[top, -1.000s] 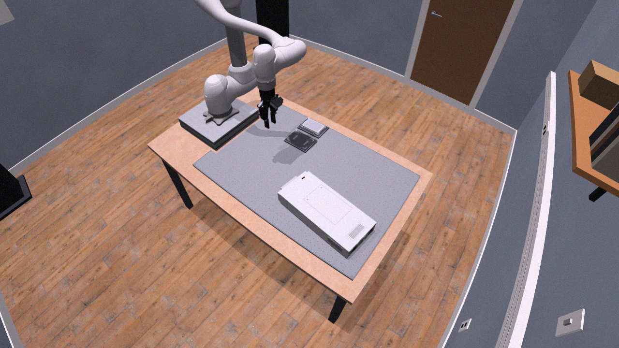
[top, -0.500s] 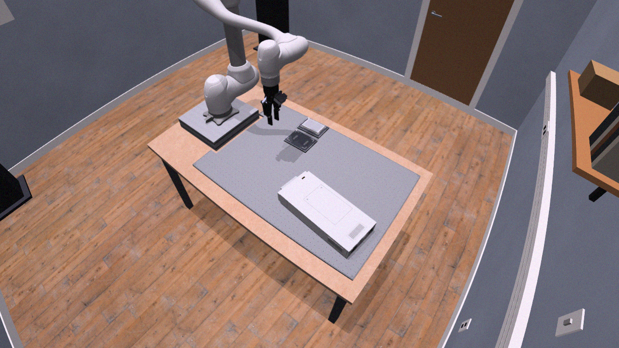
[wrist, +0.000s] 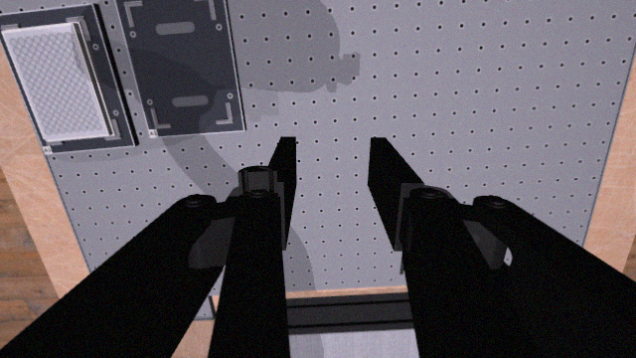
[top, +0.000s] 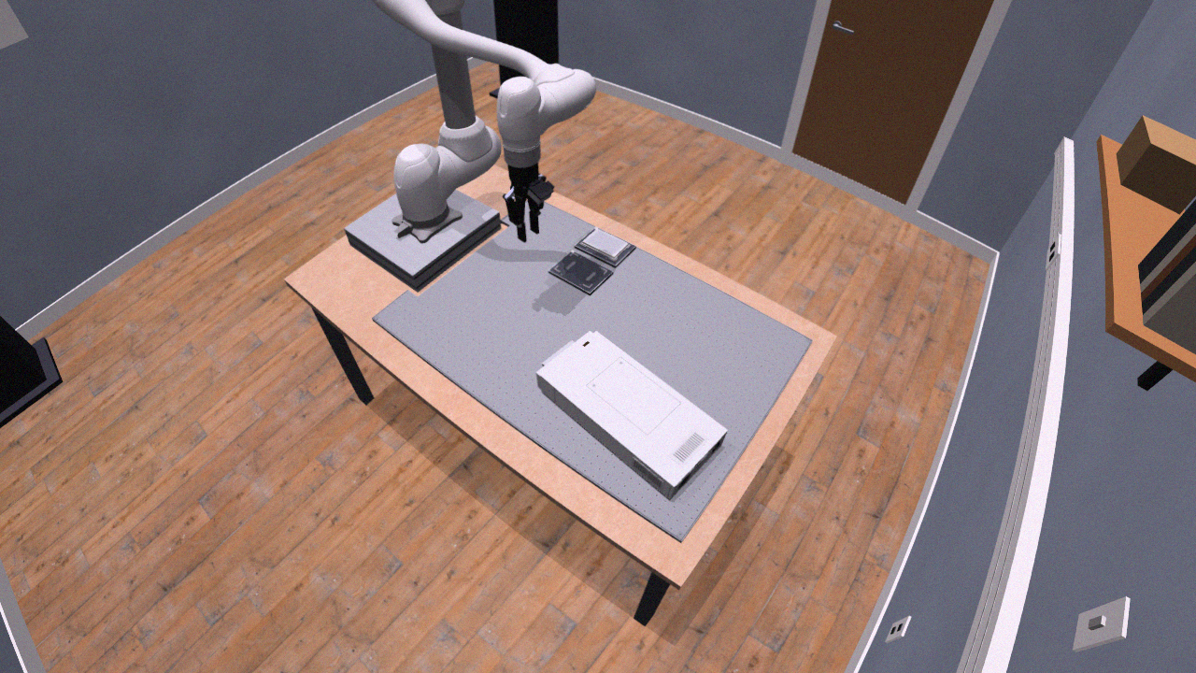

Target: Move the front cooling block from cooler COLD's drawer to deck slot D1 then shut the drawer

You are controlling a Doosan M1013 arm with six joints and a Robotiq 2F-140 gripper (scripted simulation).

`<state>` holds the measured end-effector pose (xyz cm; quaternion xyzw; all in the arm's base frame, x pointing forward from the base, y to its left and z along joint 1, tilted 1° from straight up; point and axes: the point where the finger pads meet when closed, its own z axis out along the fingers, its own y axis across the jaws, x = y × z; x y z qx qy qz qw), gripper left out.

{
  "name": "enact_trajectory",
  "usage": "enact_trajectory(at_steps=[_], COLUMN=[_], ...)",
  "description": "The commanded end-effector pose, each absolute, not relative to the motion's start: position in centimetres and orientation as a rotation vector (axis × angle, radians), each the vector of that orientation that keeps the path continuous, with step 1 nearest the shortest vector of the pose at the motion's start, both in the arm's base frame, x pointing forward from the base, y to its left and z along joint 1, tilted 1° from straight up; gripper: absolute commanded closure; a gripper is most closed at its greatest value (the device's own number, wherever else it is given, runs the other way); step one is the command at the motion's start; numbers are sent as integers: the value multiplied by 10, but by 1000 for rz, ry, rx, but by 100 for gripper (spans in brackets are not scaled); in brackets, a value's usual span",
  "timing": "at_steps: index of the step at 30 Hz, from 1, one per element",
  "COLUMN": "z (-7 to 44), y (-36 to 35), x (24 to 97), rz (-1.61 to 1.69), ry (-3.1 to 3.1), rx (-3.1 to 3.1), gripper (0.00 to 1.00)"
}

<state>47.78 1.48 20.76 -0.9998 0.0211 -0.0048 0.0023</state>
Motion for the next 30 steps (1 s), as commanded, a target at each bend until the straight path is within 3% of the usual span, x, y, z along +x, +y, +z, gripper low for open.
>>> enact_trajectory(at_steps=[1,30], z=[208,208], y=[15,15], x=[478,478], rz=[-16,-13], ry=[200,1251], rx=[-3131,-2873], gripper=[66,66])
